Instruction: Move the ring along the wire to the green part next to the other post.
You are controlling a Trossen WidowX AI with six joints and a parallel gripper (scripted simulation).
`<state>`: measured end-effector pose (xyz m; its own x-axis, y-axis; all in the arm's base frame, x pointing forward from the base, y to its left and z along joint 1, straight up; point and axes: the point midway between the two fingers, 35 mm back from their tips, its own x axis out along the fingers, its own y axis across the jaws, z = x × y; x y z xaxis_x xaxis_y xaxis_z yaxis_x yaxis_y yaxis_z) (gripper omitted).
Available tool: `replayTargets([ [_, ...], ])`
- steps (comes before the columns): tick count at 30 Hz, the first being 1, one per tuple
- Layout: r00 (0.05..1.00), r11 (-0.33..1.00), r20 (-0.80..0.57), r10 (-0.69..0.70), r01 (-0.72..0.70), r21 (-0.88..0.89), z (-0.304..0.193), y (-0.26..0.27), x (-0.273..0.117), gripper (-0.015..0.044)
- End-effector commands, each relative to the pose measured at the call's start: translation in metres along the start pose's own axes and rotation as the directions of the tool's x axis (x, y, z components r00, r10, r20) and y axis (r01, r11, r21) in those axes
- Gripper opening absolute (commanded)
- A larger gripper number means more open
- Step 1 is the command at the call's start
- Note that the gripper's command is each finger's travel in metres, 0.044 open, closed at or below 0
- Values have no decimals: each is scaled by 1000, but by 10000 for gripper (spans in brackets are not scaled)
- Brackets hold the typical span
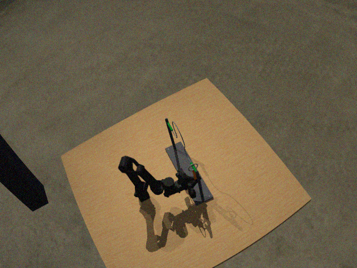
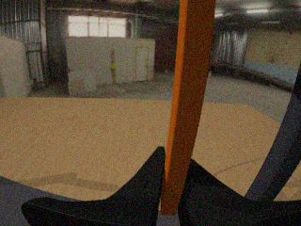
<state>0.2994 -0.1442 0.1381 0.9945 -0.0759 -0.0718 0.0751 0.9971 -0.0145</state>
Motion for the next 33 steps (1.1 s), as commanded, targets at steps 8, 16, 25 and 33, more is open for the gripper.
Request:
replayTargets([
  [8,1000,1000,0,1,-1,1,4,0,0,-150],
  [16,1000,1000,1,3,-3,2,17,2,-1,-150],
  [25,1000,1000,1,4,-4,2,17,2,-1,-150],
  [33,1000,1000,1,4,-4,2,17,2,-1,-150],
])
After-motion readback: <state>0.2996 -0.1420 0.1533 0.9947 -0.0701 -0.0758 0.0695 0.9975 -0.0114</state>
